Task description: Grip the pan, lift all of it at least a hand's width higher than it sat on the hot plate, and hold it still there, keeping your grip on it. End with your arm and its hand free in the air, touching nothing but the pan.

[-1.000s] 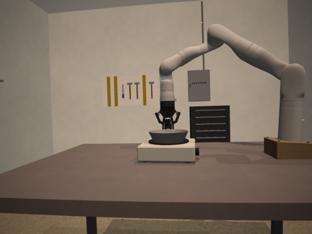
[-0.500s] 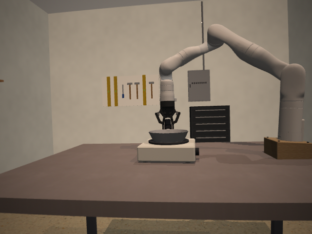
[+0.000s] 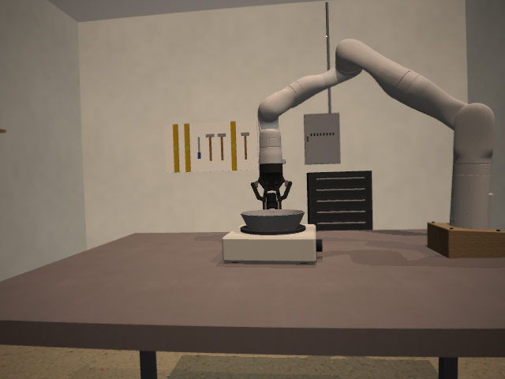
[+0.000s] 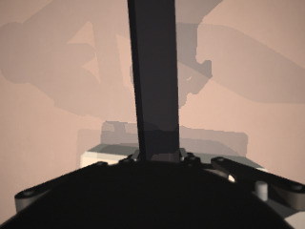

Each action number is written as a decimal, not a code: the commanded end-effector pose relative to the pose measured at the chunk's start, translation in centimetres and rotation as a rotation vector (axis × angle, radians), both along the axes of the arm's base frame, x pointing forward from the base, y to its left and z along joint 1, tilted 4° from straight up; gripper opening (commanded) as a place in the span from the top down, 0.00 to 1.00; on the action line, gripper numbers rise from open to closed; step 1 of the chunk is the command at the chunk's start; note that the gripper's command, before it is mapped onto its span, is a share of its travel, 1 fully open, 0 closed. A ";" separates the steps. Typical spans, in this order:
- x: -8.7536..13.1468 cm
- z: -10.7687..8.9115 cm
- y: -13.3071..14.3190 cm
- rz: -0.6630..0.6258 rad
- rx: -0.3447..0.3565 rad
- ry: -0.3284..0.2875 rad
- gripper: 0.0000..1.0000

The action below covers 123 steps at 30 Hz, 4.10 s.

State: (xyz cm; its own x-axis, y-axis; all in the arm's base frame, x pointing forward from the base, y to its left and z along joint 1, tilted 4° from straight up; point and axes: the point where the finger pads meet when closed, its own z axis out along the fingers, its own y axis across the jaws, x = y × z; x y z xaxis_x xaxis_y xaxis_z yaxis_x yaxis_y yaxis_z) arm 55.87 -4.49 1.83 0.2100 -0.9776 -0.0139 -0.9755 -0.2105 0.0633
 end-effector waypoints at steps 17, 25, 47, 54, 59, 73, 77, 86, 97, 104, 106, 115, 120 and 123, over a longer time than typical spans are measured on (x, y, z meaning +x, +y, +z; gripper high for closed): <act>0.1 0.5 0.0 0.000 0.000 -0.002 1.00; 0.1 0.7 0.0 0.000 0.000 -0.002 1.00; 0.1 2.4 0.0 0.000 -0.001 -0.002 1.00; 0.1 3.3 0.0 0.000 0.000 -0.002 1.00; 0.1 3.7 0.0 0.000 0.000 -0.002 1.00; 0.2 5.7 0.0 0.000 0.000 -0.002 1.00; 0.3 6.2 0.0 0.000 0.000 -0.002 1.00; 0.3 7.8 0.0 0.000 0.000 -0.002 1.00; 0.5 9.4 0.0 0.000 0.000 -0.002 1.00; 0.6 10.7 0.0 0.000 -0.001 -0.002 1.00; 0.7 11.1 0.0 0.000 -0.001 -0.002 1.00; 0.8 12.4 0.0 -0.001 -0.001 -0.002 1.00; 0.9 13.4 0.0 -0.001 -0.001 -0.002 1.00; 1.0 13.9 0.0 -0.001 -0.001 -0.002 1.00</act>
